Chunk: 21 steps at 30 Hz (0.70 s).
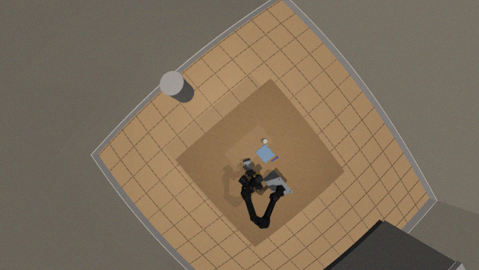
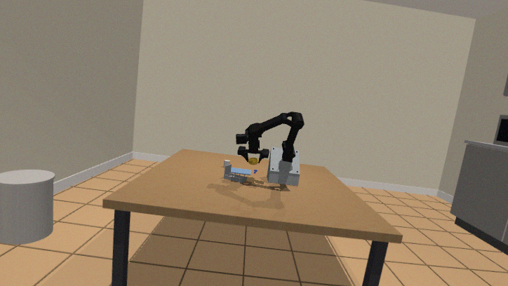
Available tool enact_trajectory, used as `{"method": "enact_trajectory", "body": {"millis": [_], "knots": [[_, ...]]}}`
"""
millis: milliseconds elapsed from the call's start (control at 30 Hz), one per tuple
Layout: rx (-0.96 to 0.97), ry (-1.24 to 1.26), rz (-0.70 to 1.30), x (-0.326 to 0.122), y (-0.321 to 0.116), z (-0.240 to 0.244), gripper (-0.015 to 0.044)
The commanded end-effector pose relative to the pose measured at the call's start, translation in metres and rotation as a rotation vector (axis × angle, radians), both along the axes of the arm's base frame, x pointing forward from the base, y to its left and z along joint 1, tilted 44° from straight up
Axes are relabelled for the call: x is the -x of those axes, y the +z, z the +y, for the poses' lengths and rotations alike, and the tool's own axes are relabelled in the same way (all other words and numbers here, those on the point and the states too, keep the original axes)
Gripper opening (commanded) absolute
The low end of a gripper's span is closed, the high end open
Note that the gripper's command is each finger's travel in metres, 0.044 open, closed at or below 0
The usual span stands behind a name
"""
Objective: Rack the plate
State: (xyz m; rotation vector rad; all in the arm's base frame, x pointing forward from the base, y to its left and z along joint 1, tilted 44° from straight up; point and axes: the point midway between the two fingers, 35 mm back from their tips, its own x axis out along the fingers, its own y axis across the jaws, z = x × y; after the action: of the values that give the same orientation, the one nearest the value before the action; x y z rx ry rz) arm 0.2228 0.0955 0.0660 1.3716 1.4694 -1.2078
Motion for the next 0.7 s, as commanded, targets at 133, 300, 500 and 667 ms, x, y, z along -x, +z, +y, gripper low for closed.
{"method": "enact_trajectory", "body": {"millis": [133,300,500,667], "knots": [[0.162,0.094,-0.064,0.002,-0.021,0.003,0.0],[0.252,0.151,-0.12,0.001,-0.03,0.006,0.0],[0.346,0.222,-0.199,0.0,-0.038,0.012,0.0],[0.417,0.28,-0.272,-0.001,-0.042,0.018,0.0]]}}
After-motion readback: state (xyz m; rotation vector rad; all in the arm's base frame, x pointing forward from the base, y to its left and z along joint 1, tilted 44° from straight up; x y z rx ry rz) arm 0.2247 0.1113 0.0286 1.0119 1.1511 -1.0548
